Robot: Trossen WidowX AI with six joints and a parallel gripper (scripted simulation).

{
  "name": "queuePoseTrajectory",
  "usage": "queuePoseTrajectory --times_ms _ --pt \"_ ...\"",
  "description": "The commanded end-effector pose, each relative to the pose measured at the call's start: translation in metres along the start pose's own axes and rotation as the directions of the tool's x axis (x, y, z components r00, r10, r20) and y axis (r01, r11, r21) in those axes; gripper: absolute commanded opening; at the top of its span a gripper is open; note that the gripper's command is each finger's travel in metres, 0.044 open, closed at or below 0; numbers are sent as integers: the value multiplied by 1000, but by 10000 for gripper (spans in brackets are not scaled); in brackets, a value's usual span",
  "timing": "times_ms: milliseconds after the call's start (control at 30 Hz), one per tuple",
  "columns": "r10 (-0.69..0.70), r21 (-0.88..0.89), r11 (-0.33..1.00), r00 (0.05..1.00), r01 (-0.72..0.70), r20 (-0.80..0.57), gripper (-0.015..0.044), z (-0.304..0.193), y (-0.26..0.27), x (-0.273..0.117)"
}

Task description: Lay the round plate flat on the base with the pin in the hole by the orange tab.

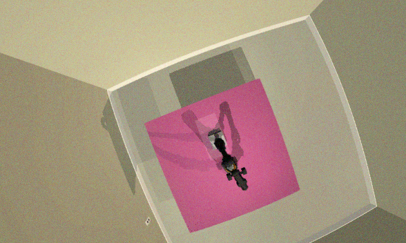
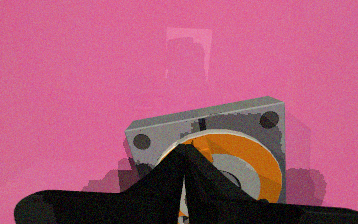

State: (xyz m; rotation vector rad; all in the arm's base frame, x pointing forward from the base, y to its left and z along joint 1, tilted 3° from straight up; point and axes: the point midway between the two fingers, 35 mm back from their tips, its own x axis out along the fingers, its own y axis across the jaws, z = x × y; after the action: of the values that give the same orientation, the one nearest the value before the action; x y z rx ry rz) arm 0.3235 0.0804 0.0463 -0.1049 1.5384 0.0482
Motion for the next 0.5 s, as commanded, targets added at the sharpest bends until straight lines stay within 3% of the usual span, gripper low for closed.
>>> queuePoseTrajectory --times_ms 0,467 --pt "-5 -3 1000 1000 5 -8 0 1 -4 3" --pt "-5 -3 1000 1000 5 -8 0 1 -4 -45"
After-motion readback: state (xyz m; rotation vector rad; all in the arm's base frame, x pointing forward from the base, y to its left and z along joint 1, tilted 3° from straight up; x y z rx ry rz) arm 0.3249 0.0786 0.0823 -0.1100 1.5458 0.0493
